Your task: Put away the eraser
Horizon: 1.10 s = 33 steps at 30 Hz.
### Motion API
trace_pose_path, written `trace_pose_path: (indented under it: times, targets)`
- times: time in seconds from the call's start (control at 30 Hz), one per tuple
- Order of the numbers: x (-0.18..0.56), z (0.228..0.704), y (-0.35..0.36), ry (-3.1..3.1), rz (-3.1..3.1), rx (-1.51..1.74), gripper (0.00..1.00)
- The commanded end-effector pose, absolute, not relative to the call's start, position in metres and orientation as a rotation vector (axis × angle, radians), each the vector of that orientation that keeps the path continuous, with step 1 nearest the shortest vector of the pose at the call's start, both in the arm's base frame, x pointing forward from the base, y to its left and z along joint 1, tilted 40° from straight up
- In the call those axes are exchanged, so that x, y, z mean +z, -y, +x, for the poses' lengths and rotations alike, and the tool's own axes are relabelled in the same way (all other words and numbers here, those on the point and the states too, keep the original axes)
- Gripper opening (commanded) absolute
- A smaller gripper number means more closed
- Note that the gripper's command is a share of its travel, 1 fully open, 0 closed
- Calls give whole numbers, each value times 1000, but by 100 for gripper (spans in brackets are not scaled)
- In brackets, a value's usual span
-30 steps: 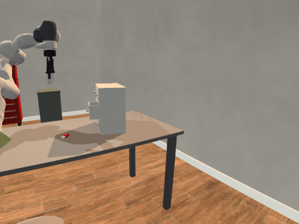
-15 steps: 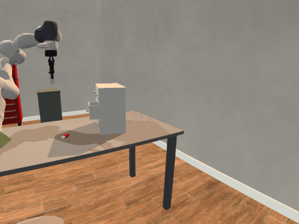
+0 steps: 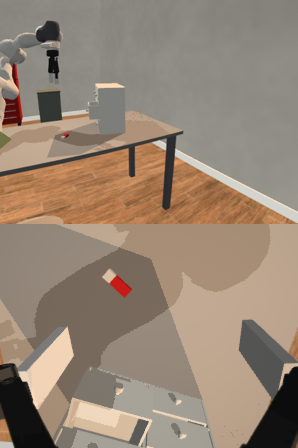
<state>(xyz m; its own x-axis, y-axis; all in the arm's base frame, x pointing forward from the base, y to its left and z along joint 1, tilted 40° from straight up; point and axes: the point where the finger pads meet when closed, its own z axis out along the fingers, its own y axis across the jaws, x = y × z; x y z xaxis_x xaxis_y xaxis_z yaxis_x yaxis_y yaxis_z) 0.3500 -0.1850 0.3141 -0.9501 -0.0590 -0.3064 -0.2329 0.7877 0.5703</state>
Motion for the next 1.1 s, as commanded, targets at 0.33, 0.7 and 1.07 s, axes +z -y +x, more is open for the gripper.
trace_pose_path:
  times: [0.33, 0.7, 1.07]
  targets:
    - [315, 364, 190, -2532, -700, 797, 100]
    - [316, 378, 194, -2344, -1055, 688, 100]
    - [316, 391, 197, -2146, -1338, 585, 100]
